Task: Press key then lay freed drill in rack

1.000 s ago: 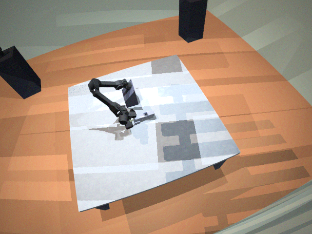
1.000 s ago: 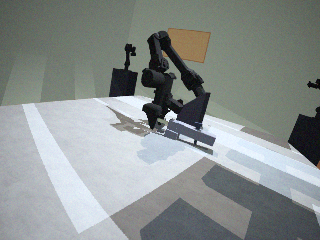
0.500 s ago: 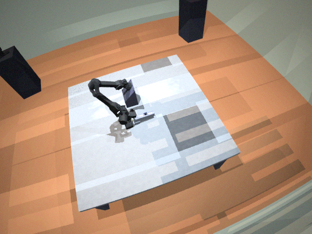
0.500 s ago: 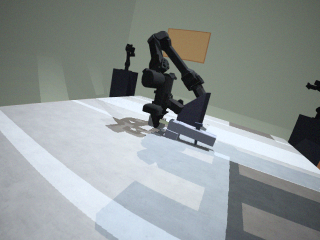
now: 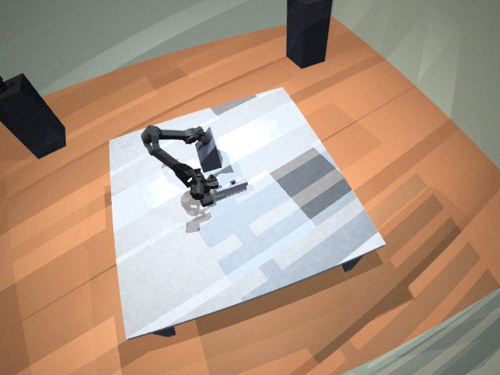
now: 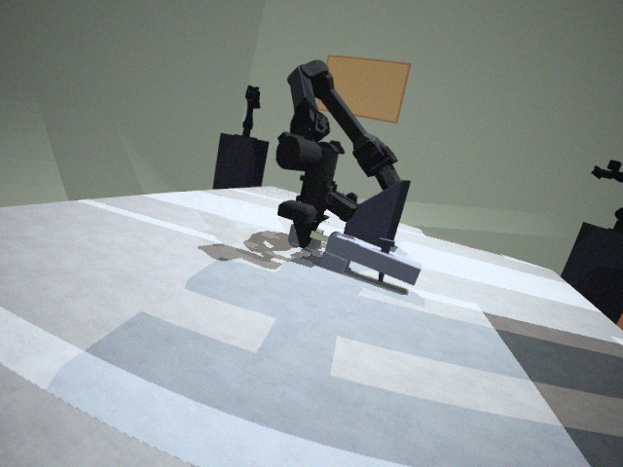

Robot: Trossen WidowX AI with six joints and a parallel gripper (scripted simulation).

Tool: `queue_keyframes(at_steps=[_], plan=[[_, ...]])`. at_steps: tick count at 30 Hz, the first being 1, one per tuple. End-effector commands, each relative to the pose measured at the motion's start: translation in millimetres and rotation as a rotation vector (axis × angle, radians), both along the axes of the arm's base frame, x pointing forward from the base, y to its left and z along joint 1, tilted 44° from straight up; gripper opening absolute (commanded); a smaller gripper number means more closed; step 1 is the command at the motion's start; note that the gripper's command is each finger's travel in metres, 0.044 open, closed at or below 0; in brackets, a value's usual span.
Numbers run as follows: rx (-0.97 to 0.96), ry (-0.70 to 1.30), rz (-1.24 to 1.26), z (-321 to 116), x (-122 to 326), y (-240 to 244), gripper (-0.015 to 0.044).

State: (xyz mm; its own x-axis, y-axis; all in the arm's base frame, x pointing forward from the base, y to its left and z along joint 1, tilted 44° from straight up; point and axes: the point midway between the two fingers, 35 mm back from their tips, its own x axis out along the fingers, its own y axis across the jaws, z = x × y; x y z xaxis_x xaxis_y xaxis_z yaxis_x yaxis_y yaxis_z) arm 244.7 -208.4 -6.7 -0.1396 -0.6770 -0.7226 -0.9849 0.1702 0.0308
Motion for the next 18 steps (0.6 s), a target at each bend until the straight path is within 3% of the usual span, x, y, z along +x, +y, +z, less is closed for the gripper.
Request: queue_keyframes(at_steps=[1, 18], plan=[[0.000, 0.001, 0.002, 1, 0, 1, 0.0000], [-0.001, 0.000, 0.002, 14, -1, -10, 0.0000]])
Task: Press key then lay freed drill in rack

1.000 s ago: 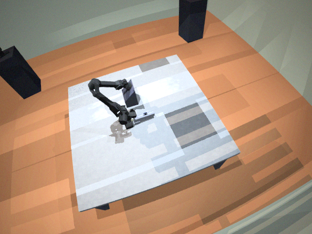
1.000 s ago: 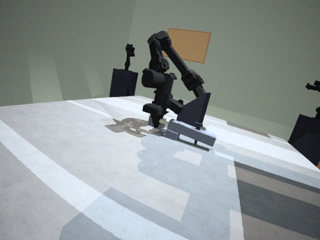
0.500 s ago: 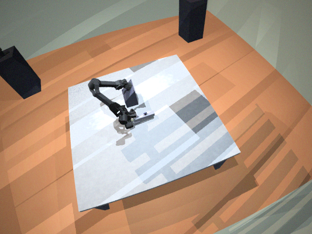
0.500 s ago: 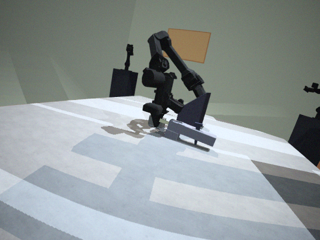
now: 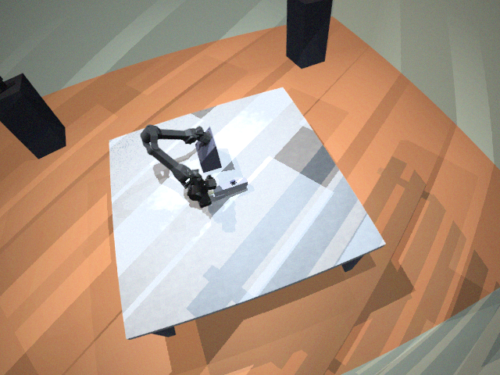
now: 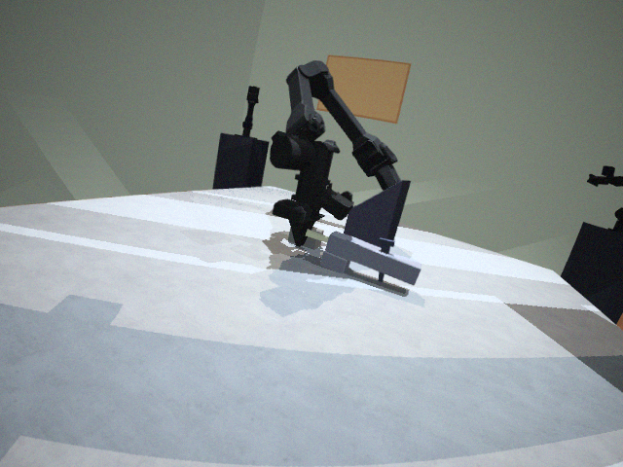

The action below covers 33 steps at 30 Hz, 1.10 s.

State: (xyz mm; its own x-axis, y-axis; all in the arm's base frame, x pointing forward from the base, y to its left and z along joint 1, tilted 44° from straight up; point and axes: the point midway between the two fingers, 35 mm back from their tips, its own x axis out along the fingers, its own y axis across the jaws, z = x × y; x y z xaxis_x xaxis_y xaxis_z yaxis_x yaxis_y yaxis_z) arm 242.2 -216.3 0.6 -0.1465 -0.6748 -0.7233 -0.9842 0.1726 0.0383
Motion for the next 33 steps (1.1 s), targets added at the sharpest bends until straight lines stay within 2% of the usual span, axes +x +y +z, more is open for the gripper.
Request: queue_keyframes(at_steps=[1, 33], plan=[[-0.003, -0.007, 0.004, 7, 2, -3, 0.0000], [-0.006, -0.007, 0.004, 43, 0, -33, 0.0000]])
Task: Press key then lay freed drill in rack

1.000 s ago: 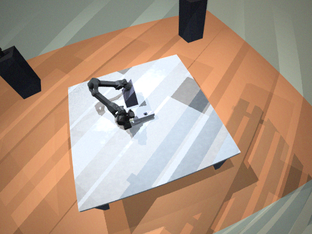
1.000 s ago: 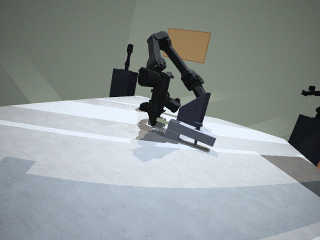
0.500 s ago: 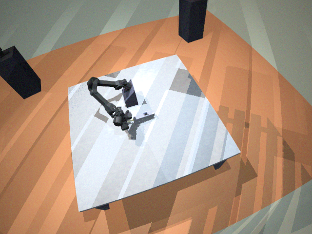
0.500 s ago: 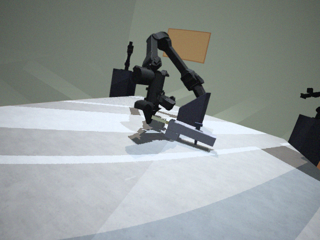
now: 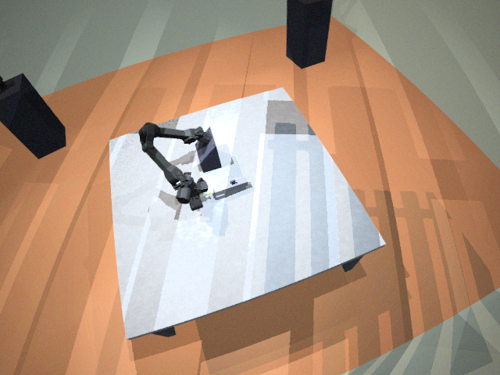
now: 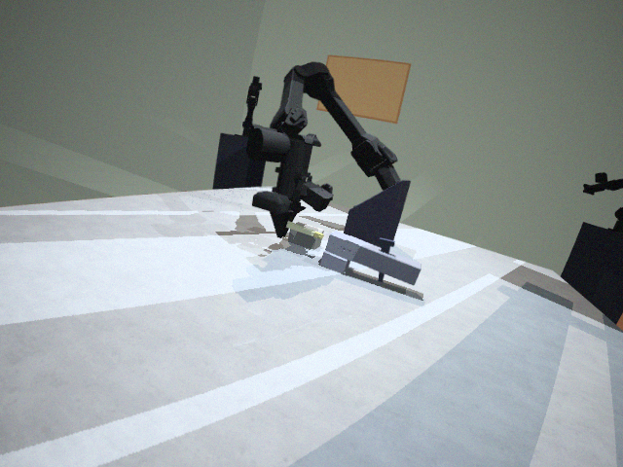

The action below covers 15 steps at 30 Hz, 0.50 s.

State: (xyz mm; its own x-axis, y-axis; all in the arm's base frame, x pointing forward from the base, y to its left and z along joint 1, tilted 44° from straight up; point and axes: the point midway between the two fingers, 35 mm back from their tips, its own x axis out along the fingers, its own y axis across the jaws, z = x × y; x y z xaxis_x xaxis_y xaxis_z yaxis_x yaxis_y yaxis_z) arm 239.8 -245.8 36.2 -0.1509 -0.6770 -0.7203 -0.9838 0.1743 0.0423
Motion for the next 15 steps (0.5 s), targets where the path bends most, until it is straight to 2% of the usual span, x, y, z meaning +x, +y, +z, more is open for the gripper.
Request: queue_keyframes(at_steps=[1, 15], plan=[[-0.003, -0.012, 0.006, 9.0, 2.2, -4.3, 0.0000], [-0.003, -0.012, 0.006, 11.9, 0.4, -2.3, 0.0000]])
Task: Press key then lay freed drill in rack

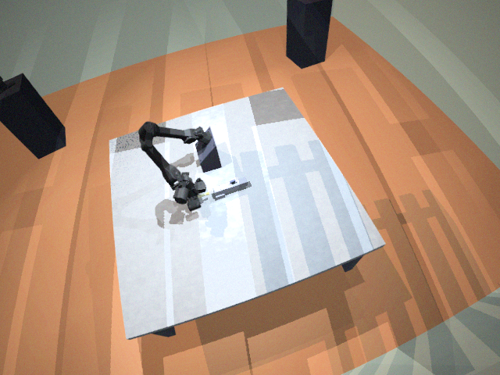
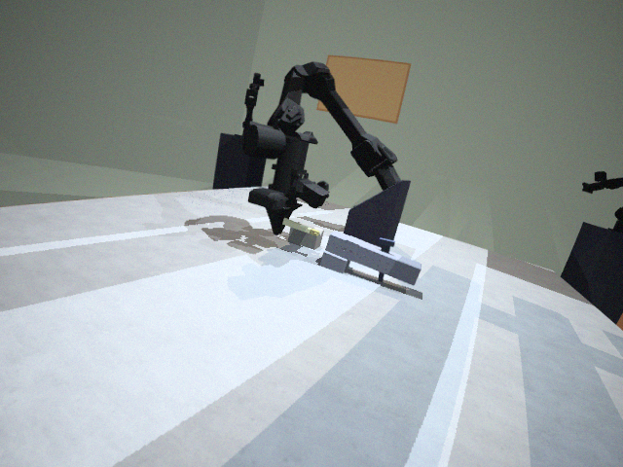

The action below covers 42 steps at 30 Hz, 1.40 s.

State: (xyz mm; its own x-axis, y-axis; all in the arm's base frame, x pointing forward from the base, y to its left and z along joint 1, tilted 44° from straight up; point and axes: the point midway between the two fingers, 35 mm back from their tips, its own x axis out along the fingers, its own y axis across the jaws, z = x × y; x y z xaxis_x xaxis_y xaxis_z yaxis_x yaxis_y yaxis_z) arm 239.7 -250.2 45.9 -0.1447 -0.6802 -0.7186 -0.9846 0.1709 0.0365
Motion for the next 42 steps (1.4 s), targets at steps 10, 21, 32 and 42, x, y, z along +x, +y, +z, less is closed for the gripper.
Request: queue_keyframes(at_steps=[10, 21, 32, 42], plan=[[0.001, -0.007, 0.002, 4, 1, 5, 0.0000], [0.002, -0.007, 0.002, 6, 1, 9, 0.0000], [0.002, -0.007, 0.002, 8, 1, 14, 0.0000], [0.002, -0.007, 0.002, 9, 2, 17, 0.0000]])
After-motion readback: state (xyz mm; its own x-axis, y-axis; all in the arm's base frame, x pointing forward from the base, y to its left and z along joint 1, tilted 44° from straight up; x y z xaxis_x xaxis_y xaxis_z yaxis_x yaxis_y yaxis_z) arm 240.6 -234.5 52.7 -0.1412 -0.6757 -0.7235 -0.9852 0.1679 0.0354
